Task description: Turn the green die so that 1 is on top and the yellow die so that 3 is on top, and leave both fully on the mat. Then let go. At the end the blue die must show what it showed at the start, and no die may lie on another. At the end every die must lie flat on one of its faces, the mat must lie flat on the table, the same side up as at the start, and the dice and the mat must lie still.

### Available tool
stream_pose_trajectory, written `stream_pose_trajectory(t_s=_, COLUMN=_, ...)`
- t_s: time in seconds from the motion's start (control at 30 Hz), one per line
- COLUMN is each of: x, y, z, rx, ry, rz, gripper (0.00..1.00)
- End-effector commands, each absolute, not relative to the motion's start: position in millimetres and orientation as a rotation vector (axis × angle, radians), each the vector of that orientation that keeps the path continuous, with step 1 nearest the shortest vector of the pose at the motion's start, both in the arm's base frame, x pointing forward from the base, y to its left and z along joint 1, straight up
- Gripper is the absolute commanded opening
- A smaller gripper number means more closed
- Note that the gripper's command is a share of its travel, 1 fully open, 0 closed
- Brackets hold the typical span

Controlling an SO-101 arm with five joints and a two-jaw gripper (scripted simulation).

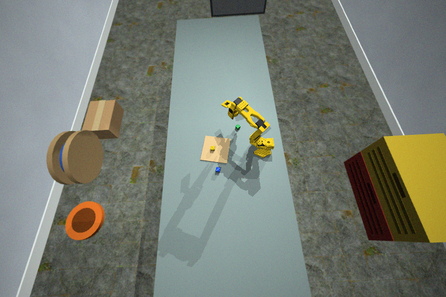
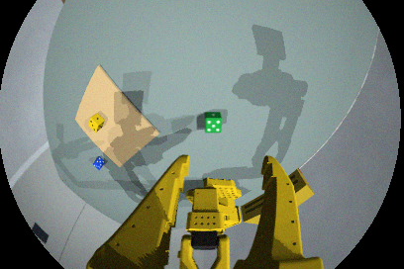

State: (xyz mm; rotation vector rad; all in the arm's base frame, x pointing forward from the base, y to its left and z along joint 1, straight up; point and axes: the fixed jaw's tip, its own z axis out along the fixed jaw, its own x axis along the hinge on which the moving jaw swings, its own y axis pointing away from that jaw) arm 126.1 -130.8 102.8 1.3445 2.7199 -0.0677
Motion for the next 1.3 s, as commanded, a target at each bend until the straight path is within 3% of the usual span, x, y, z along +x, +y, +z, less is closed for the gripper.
stream_pose_trajectory(t_s=0.0, x=129, y=-131, z=98, rx=1.358, ry=2.753, rz=-0.043, gripper=0.28)
stream_pose_trajectory(t_s=0.53, x=118, y=-119, z=47, rx=1.501, ry=3.042, rz=0.173, gripper=0.28)
stream_pose_trajectory(t_s=1.27, x=121, y=-117, z=43, rx=1.497, ry=3.071, rz=0.182, gripper=0.28)
